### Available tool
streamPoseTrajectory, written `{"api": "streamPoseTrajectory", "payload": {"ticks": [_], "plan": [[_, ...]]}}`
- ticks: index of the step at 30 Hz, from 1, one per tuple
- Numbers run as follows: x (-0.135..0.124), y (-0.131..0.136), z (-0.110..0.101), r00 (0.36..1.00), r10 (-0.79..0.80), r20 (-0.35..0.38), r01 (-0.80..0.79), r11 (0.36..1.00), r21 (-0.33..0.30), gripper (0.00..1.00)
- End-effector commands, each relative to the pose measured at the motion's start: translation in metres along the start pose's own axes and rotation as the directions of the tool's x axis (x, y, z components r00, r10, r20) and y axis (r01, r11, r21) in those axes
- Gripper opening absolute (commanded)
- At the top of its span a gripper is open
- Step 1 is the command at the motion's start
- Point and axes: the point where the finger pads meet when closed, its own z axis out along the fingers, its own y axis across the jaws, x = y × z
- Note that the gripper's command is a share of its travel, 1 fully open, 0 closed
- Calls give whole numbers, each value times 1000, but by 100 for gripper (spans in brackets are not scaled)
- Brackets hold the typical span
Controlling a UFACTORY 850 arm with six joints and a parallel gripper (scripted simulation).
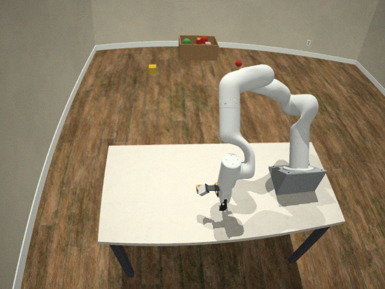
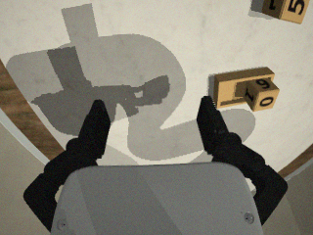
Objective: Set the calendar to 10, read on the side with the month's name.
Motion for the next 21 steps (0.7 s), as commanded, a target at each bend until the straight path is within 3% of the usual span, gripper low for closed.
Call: {"api": "streamPoseTrajectory", "payload": {"ticks": [1,21], "plan": [[1,0,1,1000,0,-1,0,1000,1,100],[1,0,6,1000,0,-1,0,1000,1,100]]}}
